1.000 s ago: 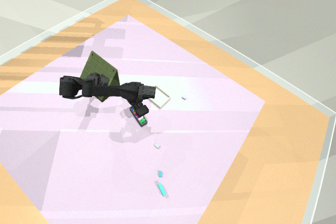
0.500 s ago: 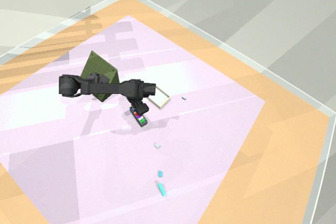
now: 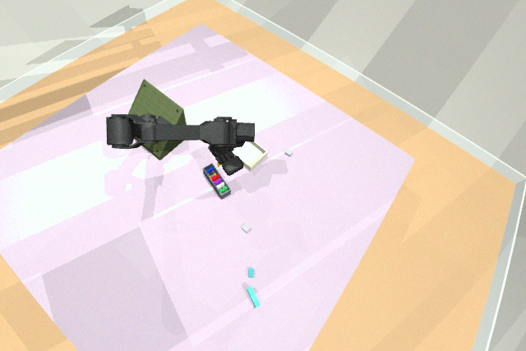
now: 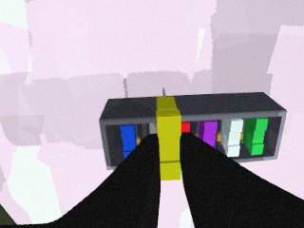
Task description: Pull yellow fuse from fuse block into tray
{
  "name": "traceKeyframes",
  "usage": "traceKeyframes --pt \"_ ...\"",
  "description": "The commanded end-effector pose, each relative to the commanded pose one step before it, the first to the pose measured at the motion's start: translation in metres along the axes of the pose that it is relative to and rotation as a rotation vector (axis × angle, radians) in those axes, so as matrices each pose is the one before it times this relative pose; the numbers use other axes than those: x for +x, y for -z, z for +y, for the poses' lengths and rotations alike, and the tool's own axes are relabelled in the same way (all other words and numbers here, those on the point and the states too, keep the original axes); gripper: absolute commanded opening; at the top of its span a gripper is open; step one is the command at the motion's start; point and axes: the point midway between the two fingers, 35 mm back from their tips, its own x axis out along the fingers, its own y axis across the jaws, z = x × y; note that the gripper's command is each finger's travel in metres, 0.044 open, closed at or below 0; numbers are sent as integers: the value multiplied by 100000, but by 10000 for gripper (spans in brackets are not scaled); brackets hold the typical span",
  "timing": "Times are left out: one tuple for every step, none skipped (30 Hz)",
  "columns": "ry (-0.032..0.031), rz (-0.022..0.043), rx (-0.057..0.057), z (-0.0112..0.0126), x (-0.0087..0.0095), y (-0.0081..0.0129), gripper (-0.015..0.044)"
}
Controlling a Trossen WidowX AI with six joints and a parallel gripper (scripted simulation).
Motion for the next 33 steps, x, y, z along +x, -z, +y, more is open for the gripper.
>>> traceKeyframes --pt "-127 -549 148 -22 -255 -1760 0" --pt "-3 -58 3 10 -32 -478 0" --pt "-3 -54 4 18 -27 -480 0" --pt "-3 -49 5 26 -23 -481 0" --pt "-3 -45 6 34 -19 -482 0" --pt "-3 -41 7 43 -14 -483 0" --pt "-2 -37 8 51 -10 -484 0" --pt "-2 -33 9 59 -5 -485 0" --pt "-2 -29 10 67 -1 -484 0" --pt "-1 -25 12 75 4 -485 0" --pt "-1 -21 13 83 8 -485 0" --pt "0 -17 14 92 13 -485 0" --pt "0 -13 15 100 18 -485 0" --pt "1 -9 16 108 23 -484 0" --pt "2 -4 17 116 27 -483 0" --pt "2 0 19 124 32 -482 0" --pt "3 4 20 132 37 -481 0" --pt "4 8 21 140 42 -480 0" --pt "5 12 22 147 47 -478 0" --pt "6 16 24 155 52 -477 0" --pt "7 20 25 163 57 -475 0" --pt "8 23 26 171 62 -473 0" --pt "9 27 28 178 67 -471 0" --pt "10 31 29 186 72 -468 0" --pt "9 28 25 157 63 -381 0" --pt "6 18 15 97 39 -227 0" --pt "2 6 5 33 13 -76 0" --pt "0 0 0 0 0 0 0" --pt "1 0 0 -1 27 -1 0" --pt "2 0 1 -4 80 -3 0" --pt "3 0 1 -6 133 -5 0" --pt "4 0 1 -7 164 -6 0" --pt "4 1 1 -6 164 -5 0"
